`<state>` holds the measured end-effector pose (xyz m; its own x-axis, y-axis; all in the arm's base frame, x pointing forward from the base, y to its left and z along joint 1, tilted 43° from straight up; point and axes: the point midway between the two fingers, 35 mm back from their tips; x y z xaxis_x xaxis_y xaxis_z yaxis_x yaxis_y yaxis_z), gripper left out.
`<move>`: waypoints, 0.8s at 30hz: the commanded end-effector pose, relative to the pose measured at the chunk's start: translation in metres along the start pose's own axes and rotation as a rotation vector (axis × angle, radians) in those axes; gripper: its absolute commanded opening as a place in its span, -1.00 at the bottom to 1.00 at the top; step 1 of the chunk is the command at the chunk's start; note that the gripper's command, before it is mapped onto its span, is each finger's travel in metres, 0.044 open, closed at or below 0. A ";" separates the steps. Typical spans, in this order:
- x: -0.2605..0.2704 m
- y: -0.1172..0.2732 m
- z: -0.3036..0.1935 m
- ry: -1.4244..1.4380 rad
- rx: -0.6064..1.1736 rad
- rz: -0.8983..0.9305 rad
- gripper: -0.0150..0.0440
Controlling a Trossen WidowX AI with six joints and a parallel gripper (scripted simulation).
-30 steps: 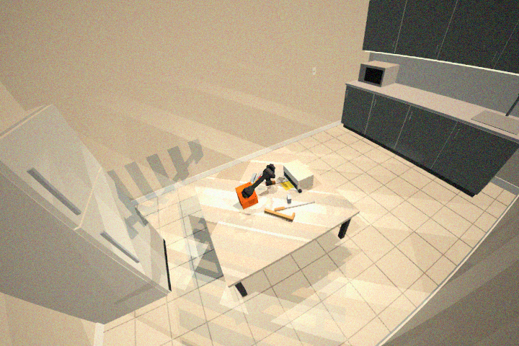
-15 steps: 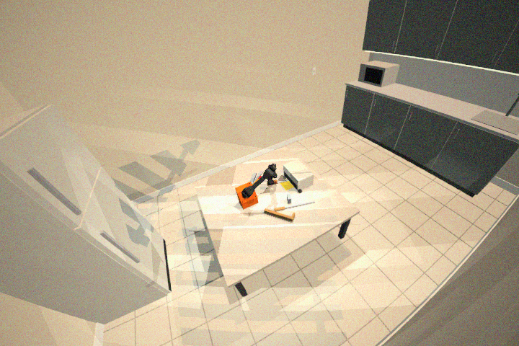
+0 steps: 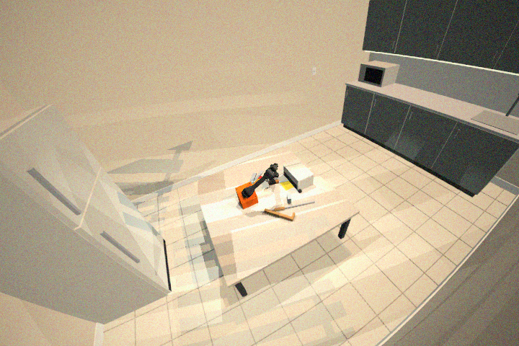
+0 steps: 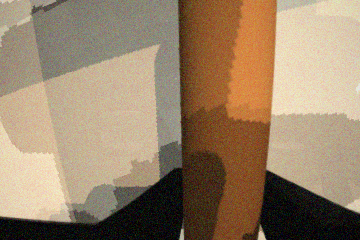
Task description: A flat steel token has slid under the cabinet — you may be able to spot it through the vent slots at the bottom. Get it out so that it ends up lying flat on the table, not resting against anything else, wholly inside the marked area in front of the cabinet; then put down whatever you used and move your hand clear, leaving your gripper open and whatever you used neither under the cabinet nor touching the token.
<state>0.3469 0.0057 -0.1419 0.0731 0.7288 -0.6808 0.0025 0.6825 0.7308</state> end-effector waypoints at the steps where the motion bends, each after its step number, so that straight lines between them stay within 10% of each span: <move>1: -0.002 0.000 0.006 0.001 0.000 0.001 -0.49; 24: -0.008 0.000 0.032 0.000 -0.001 0.001 -0.49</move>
<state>0.3738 -0.0004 -0.1361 0.0742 0.7283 -0.6812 0.0017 0.6830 0.7304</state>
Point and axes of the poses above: the point midway between the two fingers, 35 mm back from their tips, its own y axis back along the fingers, its own x axis across the jaws, z = x × y, and after that the axes turned 14 degrees about y, right-handed
